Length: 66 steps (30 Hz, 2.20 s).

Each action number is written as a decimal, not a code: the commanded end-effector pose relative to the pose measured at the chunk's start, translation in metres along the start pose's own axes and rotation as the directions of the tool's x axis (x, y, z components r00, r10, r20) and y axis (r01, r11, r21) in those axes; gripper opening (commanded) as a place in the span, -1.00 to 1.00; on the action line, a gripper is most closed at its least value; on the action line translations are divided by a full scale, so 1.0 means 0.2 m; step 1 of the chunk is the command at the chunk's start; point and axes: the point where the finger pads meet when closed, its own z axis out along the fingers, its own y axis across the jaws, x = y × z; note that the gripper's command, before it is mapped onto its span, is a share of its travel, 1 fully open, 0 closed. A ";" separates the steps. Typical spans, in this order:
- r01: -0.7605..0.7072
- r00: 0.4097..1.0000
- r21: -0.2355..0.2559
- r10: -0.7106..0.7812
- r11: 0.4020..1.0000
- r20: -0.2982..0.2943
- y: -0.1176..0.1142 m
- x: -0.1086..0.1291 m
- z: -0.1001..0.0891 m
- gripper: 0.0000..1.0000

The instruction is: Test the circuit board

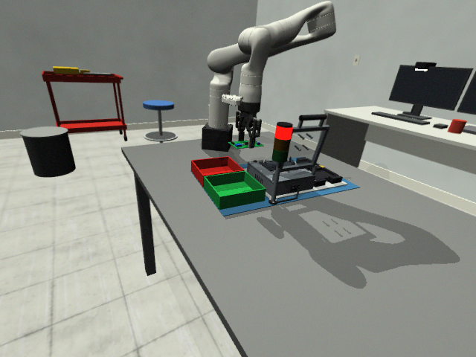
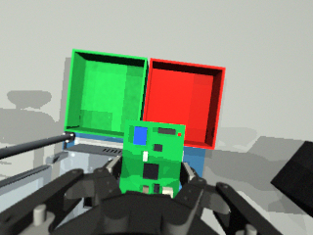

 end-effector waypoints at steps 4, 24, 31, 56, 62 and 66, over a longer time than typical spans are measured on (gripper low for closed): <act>-0.027 1.000 -0.001 0.027 1.000 0.001 0.07 0.15 0.04 0.54; -0.027 1.000 -0.001 0.027 1.000 0.001 0.22 0.41 0.12 0.54; -0.027 1.000 -0.001 0.027 1.000 0.001 0.23 0.43 0.12 0.54; -0.027 1.000 -0.001 0.027 1.000 0.001 0.24 0.44 0.13 0.54; -0.027 1.000 -0.001 0.027 1.000 0.001 0.24 0.44 0.13 0.54; -0.027 1.000 -0.001 0.027 1.000 0.001 0.24 0.44 0.14 0.54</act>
